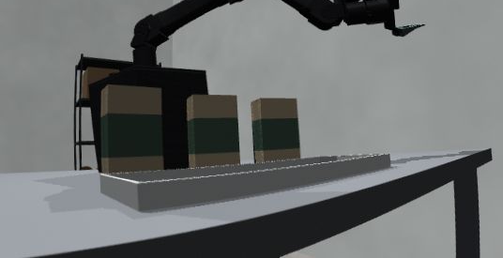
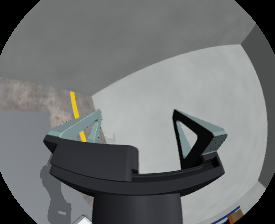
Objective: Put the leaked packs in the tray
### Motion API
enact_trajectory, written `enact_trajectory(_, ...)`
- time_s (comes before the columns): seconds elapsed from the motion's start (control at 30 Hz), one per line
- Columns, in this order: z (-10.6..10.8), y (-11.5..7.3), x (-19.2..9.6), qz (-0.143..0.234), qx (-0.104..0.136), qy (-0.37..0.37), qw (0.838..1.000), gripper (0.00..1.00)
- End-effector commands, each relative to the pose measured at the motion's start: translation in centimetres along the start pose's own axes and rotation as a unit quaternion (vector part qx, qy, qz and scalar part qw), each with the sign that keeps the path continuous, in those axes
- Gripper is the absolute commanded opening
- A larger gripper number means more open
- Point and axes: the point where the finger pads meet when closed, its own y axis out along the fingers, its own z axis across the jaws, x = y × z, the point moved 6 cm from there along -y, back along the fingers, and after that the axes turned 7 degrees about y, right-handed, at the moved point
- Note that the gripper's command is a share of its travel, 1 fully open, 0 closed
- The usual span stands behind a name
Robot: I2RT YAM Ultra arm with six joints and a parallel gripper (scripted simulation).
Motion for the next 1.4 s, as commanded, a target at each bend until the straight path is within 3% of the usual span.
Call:
enact_trajectory(0.0,-0.9,0.1,0.6,-0.006,-0.009,0.001,1.0,1.0)
enact_trajectory(0.57,-0.9,0.1,0.5,-0.005,-0.009,0.001,1.0,1.0)
enact_trajectory(0.67,-1.6,-0.1,-0.8,0.011,0.0,-0.007,1.0,1.0)
enact_trajectory(0.77,-2.6,-0.4,-3.7,0.044,0.017,-0.023,0.999,1.0)
enact_trajectory(0.83,-3.8,-1.0,-7.2,0.083,0.038,-0.039,0.995,1.0)
enact_trajectory(0.87,-3.8,-1.0,-7.2,0.084,0.038,-0.039,0.995,1.0)
enact_trajectory(0.9,-4.5,-1.5,-9.4,0.108,0.052,-0.049,0.992,1.0)
enact_trajectory(0.93,-4.5,-1.5,-9.4,0.108,0.052,-0.049,0.992,1.0)
enact_trajectory(0.97,-5.3,-2.3,-11.8,0.134,0.069,-0.058,0.987,1.0)
enact_trajectory(1.0,-5.3,-2.3,-11.8,0.134,0.069,-0.058,0.987,1.0)
enact_trajectory(1.03,-6.2,-3.3,-14.3,0.162,0.089,-0.068,0.98,1.0)
enact_trajectory(1.1,-6.2,-3.3,-14.3,0.162,0.089,-0.068,0.98,1.0)
enact_trajectory(1.17,-7.9,-6.3,-19.8,0.22,0.136,-0.083,0.962,1.0)
enact_trajectory(1.23,-8.8,-8.3,-22.6,0.252,0.162,-0.088,0.95,1.0)
enact_trajectory(1.27,-8.8,-8.3,-22.7,0.254,0.162,-0.089,0.949,1.0)
enact_trajectory(1.3,-9.6,-10.3,-25.0,0.28,0.186,-0.092,0.937,1.0)
enact_trajectory(1.33,-9.7,-10.7,-25.4,0.285,0.19,-0.092,0.935,1.0)
enact_trajectory(1.37,-10.2,-12.4,-27.2,0.305,0.21,-0.093,0.924,1.0)
